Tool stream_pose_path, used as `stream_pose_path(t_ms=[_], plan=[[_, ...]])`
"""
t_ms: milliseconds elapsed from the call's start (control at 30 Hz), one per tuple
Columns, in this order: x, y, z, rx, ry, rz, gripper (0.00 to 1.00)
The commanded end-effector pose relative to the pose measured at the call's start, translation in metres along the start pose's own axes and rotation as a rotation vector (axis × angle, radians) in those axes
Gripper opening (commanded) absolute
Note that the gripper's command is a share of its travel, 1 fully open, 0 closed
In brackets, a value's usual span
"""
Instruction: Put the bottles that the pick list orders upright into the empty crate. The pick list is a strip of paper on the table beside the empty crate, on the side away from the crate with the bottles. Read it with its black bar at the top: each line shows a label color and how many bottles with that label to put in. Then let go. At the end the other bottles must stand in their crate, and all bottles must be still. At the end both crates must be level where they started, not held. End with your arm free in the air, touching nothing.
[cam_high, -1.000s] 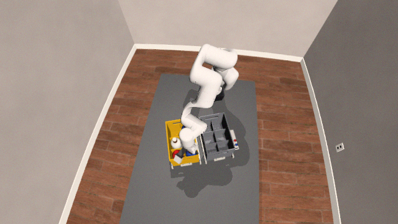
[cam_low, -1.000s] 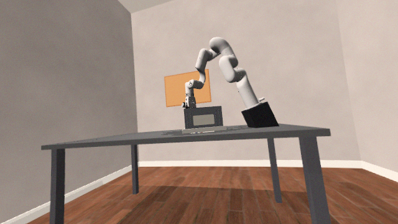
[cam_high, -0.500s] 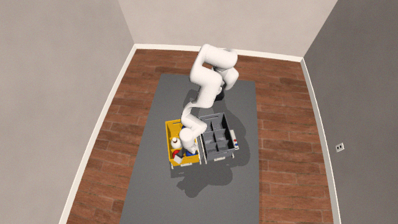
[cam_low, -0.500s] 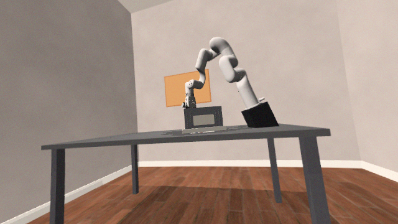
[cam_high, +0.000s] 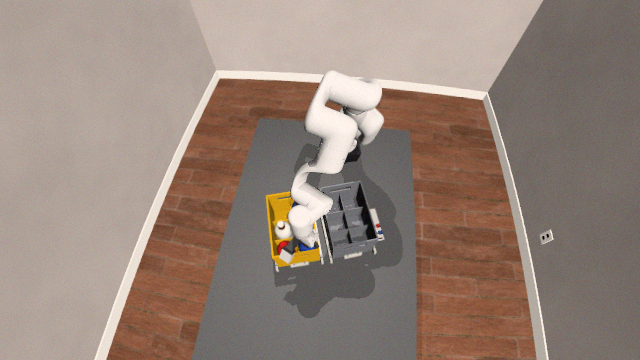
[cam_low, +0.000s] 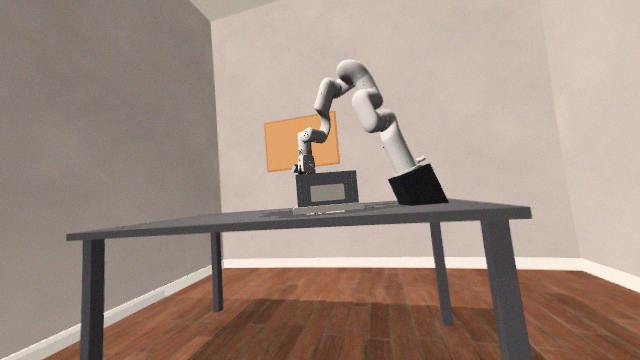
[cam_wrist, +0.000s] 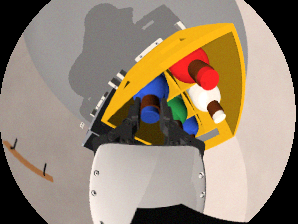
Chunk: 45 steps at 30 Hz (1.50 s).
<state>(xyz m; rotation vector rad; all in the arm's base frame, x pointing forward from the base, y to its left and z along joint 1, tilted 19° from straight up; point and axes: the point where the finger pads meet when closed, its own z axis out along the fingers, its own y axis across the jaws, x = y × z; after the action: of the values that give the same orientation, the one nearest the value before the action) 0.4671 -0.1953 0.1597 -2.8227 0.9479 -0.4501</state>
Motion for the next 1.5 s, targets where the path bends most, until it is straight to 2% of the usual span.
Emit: stream_pose_path(t_ms=[0,1467], plan=[[0.002,0.000,-0.002,0.000,0.005,0.000,0.00],[0.002,0.000,-0.067,0.000,0.005,0.000,0.00]])
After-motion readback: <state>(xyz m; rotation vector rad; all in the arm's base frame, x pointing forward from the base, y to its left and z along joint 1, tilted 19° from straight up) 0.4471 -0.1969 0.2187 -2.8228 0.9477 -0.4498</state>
